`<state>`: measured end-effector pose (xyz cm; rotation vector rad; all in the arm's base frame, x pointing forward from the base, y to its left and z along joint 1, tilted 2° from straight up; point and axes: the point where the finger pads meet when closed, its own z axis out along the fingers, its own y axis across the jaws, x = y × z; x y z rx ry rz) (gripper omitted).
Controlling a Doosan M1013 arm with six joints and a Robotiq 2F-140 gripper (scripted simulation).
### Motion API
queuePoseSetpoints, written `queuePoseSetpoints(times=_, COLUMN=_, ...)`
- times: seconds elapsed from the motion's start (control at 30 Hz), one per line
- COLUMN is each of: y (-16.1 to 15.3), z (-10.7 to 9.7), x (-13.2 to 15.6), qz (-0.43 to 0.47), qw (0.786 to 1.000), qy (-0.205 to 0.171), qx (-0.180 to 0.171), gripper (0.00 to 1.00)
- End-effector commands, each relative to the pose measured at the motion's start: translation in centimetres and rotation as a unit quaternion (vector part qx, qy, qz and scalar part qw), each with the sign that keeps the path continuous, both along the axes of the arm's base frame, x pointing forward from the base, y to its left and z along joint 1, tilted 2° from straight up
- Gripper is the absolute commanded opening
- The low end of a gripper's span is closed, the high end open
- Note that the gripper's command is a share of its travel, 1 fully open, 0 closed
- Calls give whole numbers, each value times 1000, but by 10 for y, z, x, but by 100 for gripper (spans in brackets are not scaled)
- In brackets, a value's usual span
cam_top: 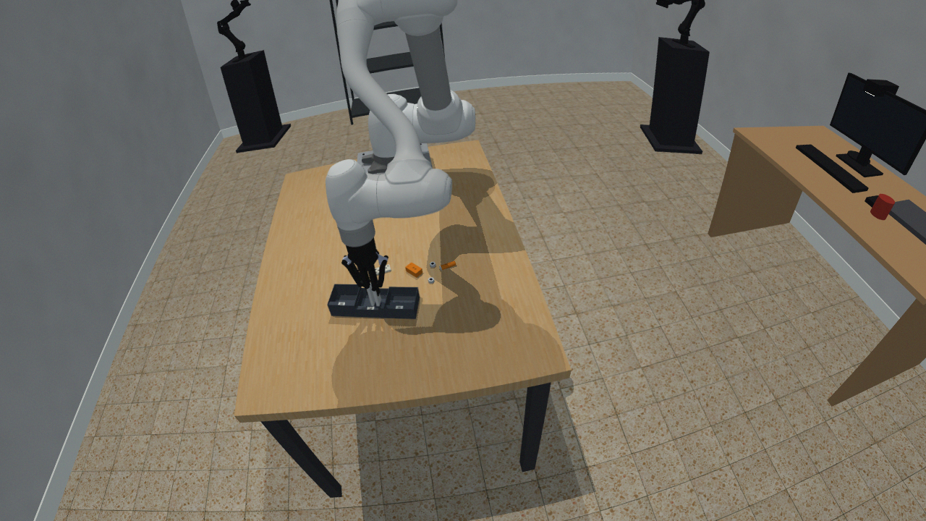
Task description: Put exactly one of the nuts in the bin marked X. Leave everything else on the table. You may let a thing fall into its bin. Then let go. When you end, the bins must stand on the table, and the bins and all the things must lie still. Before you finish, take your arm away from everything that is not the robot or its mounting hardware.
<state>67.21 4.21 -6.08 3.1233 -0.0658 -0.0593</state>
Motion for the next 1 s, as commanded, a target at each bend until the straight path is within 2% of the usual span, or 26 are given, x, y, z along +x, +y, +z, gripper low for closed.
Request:
queuePoseSetpoints(times=0.0, y=0, z=1, x=0, qz=0, qw=1000, qy=0, qx=0, gripper=5)
queuePoseSetpoints(times=0.77, y=0, z=27, x=1, qz=0, qw=1000, qy=0, qx=0, gripper=5)
queuePoseSetpoints(times=0.97, y=1, z=51, x=2, qz=0, qw=1000, qy=0, qx=0, gripper=5)
